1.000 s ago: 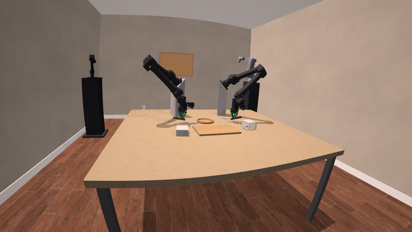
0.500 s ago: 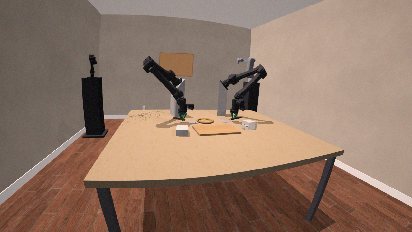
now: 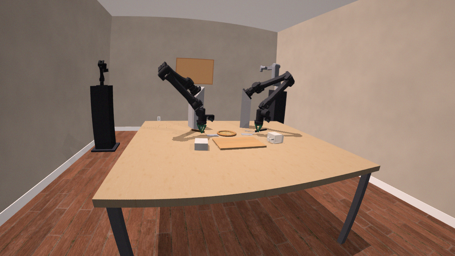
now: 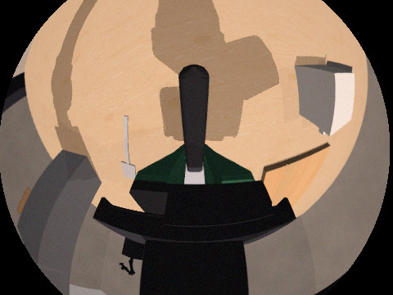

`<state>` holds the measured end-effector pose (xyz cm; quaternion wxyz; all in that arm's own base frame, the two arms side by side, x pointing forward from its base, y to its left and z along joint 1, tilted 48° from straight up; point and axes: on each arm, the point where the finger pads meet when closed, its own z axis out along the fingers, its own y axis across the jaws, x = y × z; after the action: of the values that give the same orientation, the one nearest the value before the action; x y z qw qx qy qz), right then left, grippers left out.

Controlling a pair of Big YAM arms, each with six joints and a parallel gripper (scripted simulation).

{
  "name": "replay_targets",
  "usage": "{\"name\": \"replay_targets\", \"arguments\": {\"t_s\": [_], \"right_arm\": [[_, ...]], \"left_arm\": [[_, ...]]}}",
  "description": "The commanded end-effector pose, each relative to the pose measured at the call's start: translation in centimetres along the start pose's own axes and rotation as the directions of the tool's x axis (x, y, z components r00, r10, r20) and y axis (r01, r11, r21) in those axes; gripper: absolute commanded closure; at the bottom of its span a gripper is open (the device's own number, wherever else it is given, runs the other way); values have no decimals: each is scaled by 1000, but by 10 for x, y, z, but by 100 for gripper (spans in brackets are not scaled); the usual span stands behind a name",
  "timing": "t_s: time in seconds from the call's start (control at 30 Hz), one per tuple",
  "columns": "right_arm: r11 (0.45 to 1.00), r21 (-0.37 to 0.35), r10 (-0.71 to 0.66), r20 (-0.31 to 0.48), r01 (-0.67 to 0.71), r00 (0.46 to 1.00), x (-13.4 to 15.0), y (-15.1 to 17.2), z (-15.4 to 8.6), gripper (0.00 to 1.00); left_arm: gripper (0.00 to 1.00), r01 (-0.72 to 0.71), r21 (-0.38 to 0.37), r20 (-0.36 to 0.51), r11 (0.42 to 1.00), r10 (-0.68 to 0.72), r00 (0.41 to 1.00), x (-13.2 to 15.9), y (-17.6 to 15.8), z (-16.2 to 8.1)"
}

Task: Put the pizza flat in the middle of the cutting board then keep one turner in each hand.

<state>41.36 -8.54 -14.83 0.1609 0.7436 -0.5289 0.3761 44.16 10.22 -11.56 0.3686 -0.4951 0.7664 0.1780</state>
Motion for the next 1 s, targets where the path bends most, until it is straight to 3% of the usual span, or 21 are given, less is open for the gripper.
{"name": "replay_targets", "arguments": {"t_s": [0.0, 0.57, 0.6, 0.73, 0.97], "right_arm": [[1000, -3, -22, 3, 22, 1000, -2, 5, -1, 94], [1000, -3, -7, 4, 7, 1000, -3, 5, -1, 94], [1000, 5, -1, 9, 1, 1000, -4, 4, -18, 94], [1000, 18, 3, 8, -3, 1000, -4, -1, -32, 94], [1000, -2, 6, 6, -6, 1000, -2, 9, -34, 94]], "left_arm": [[94, -24, 1, -9, 1000, 24, 1000, 9, 1, -4], [94, -24, 1, -9, 1000, 24, 1000, 9, 1, -4], [94, -8, 9, -6, 1000, 8, 1000, 6, 0, -18], [94, -4, 22, -4, 1000, 5, 1000, 4, -5, -31], [94, 4, 7, -1, 1000, -4, 1000, 2, 4, -34]]}}
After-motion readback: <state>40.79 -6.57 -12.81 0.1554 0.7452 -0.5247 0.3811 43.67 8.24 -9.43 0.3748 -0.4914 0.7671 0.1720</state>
